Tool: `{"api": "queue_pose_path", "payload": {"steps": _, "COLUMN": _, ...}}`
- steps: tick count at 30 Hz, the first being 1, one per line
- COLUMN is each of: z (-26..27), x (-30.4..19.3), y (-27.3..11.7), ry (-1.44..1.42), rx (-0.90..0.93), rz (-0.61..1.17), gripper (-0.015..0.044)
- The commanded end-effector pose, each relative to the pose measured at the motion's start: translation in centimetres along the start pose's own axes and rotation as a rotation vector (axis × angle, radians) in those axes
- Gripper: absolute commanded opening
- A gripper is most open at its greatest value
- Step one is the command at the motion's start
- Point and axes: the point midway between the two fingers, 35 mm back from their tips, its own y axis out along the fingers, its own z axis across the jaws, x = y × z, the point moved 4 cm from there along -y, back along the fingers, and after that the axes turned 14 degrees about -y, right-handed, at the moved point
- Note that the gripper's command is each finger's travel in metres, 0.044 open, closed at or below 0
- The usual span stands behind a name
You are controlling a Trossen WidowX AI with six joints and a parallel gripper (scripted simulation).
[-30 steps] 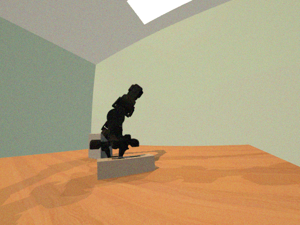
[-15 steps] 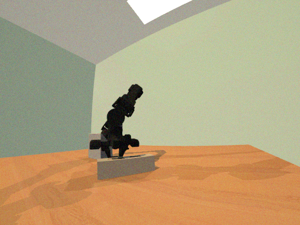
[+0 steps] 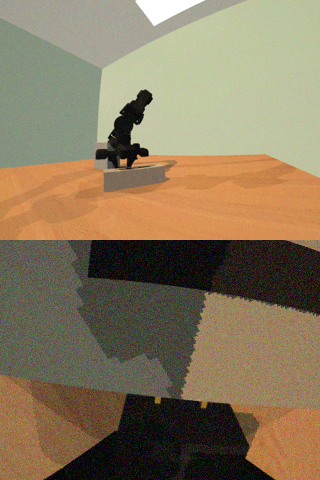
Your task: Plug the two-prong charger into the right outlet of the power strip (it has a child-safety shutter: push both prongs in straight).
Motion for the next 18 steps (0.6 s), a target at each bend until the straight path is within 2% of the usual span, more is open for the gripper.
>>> {"api": "queue_pose_path", "payload": {"steps": 1, "z": 0.03, "x": 0.28, "y": -0.1, "ry": 0.001, "rx": 0.002, "rz": -0.004, "gripper": 0.0}}
{"api": "queue_pose_path", "payload": {"steps": 18, "z": -0.05, "x": 0.6, "y": -0.13, "ry": 0.001, "rx": 0.002, "rz": -0.004, "gripper": 0.0}}
